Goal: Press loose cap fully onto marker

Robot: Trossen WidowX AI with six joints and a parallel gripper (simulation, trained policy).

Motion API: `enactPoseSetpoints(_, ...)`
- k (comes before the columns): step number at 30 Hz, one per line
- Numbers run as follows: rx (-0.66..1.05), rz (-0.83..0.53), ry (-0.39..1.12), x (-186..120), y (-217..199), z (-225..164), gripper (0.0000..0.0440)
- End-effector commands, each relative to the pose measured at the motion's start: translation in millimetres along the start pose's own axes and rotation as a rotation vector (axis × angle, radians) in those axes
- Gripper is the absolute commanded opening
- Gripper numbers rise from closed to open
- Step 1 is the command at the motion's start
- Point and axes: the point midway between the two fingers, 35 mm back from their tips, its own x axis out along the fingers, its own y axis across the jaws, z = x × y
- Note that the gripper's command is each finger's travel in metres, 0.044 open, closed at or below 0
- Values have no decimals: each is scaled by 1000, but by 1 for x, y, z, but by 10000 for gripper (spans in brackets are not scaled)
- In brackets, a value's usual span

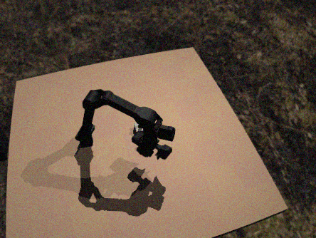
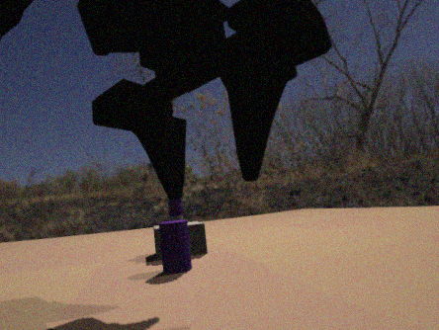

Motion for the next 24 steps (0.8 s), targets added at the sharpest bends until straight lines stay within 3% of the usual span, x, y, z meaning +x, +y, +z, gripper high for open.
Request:
enactPoseSetpoints(1,-5,-20,10,-1,-6,-8,311)
enactPoseSetpoints(24,-117,-141,35,-6,-55,-55,301)
